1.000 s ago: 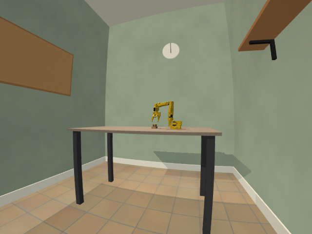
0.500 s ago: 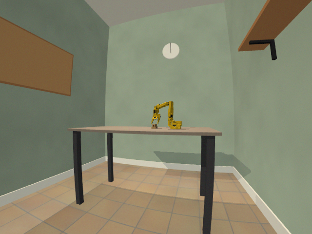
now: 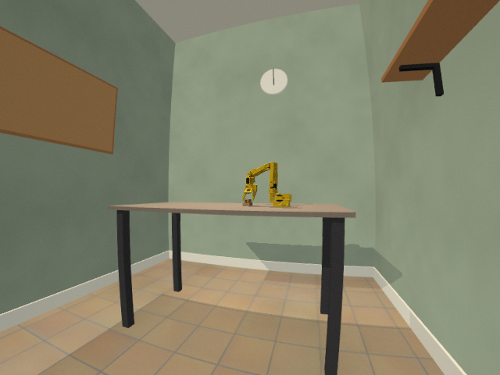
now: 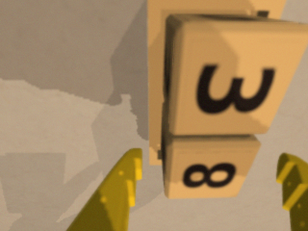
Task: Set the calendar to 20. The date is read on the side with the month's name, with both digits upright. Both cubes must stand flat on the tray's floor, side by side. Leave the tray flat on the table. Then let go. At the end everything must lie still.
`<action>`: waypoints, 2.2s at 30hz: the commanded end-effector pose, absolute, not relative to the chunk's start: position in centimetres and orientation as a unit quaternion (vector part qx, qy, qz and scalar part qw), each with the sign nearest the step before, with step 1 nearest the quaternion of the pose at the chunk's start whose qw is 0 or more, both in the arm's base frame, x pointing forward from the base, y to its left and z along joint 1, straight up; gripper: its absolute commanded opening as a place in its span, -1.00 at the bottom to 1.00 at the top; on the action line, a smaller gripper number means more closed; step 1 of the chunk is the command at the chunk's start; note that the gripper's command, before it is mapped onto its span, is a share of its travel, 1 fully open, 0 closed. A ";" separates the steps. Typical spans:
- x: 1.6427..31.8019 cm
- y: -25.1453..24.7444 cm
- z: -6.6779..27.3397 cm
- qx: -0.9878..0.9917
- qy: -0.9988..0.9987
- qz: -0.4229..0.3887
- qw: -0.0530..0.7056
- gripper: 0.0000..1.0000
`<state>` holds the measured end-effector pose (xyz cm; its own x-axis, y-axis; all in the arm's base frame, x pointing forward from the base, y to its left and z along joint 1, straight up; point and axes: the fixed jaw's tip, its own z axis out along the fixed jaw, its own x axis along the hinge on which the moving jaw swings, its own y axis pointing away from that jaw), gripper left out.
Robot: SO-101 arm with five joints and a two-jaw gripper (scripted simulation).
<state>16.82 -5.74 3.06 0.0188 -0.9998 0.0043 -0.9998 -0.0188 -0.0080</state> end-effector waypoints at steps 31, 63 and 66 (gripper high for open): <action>17.6 -6.0 3.2 -0.713 0.701 -0.014 0.007 -0.50; 18.1 -6.0 3.2 -0.713 0.701 -0.014 0.007 -0.78; 18.1 -6.0 3.2 -0.713 0.701 -0.014 0.007 -0.90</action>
<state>17.56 -5.97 2.63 0.0189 -0.9998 0.0011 -0.9998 -0.0189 0.0008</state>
